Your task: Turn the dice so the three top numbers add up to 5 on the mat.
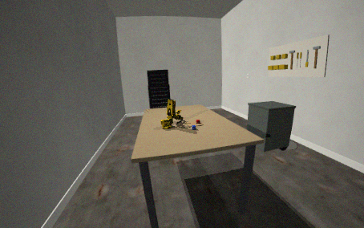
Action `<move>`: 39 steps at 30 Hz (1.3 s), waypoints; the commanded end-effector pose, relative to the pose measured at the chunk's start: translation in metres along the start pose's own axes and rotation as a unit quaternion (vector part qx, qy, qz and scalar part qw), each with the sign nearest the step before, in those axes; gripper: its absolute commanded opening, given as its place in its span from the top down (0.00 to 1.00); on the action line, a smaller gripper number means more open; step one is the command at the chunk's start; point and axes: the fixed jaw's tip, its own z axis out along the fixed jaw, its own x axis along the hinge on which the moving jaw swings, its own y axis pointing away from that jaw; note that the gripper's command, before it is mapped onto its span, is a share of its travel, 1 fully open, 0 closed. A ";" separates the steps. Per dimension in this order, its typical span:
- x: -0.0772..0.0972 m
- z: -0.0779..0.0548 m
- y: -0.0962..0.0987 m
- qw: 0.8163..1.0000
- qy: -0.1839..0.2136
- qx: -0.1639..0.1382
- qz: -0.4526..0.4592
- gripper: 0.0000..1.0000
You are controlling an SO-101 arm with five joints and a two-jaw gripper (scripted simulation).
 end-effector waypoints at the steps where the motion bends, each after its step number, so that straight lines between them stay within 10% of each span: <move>1: -0.008 0.002 0.002 1.000 -0.023 -0.005 -0.005 1.00; 39: -0.007 0.002 0.002 1.000 -0.023 -0.005 -0.005 0.74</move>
